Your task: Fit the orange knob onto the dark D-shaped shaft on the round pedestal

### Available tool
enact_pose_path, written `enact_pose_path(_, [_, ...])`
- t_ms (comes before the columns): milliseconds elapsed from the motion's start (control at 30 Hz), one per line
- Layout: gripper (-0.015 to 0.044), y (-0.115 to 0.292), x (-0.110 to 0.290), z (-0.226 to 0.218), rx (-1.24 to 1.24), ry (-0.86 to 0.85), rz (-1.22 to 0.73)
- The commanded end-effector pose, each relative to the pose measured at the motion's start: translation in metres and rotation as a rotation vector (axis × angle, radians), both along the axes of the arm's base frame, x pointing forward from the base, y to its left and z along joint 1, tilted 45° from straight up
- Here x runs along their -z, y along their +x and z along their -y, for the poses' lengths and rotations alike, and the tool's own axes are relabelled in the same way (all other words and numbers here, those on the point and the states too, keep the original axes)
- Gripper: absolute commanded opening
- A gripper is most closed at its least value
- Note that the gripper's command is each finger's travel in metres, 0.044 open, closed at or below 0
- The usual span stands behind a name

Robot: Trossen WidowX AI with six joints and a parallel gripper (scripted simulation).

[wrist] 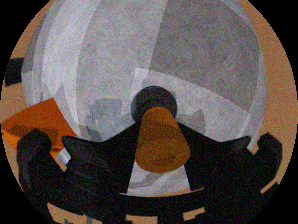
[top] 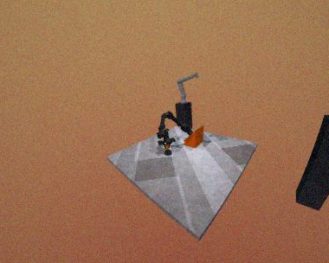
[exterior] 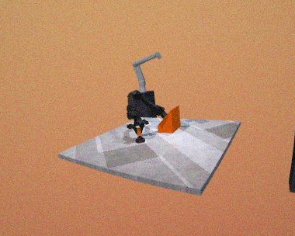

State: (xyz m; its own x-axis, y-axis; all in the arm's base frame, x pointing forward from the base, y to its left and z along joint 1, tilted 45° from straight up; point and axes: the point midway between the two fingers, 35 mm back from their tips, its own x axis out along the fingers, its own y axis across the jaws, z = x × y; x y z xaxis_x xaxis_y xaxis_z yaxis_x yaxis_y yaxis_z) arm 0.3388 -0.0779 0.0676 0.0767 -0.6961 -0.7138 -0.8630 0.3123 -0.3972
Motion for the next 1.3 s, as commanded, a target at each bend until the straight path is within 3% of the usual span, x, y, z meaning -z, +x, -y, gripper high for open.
enact_pose_path(0, [0.0000,0.0021,-0.0013,0.0007,-0.017,-0.004,-0.010])
enact_pose_path(1267, [0.0000,-0.0021,0.0019,0.0010,-0.017,-0.005,-0.011])
